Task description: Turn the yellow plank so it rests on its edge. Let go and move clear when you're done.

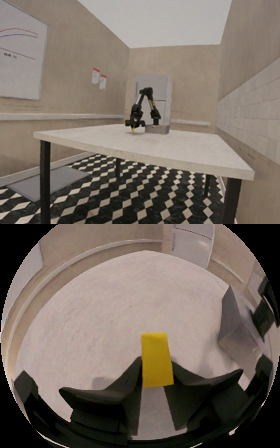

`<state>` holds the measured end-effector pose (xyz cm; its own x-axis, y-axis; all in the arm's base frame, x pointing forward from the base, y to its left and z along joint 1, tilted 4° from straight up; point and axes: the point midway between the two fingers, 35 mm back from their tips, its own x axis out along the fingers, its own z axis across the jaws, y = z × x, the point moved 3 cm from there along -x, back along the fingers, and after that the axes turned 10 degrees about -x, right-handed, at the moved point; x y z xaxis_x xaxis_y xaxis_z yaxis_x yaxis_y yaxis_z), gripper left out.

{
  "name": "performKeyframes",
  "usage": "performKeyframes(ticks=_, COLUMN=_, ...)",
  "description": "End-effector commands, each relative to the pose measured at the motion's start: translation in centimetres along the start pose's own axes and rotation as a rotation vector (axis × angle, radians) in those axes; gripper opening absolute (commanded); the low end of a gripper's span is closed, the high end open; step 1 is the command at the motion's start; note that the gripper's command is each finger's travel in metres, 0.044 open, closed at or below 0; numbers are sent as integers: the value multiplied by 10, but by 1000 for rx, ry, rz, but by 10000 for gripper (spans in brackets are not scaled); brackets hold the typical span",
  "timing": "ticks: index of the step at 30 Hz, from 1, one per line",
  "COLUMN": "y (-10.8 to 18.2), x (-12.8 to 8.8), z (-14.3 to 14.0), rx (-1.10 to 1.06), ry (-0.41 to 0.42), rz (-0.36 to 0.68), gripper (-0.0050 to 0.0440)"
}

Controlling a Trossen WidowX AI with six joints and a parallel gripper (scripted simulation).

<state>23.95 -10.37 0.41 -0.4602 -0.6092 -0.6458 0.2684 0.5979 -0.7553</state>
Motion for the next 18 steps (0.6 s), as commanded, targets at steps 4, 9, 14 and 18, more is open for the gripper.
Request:
performKeyframes(ticks=4, y=-12, x=-4, z=1, rx=18, ry=-40, rz=144, gripper=43)
performKeyframes(ticks=9, y=-22, x=-1, z=-1, rx=16, ry=-81, rz=358, gripper=43)
performKeyframes(ticks=14, y=-30, x=3, z=-3, rx=13, ry=-117, rz=548, gripper=43)
performKeyframes(ticks=18, y=-40, x=11, z=-5, rx=11, ry=-166, rz=792, gripper=43)
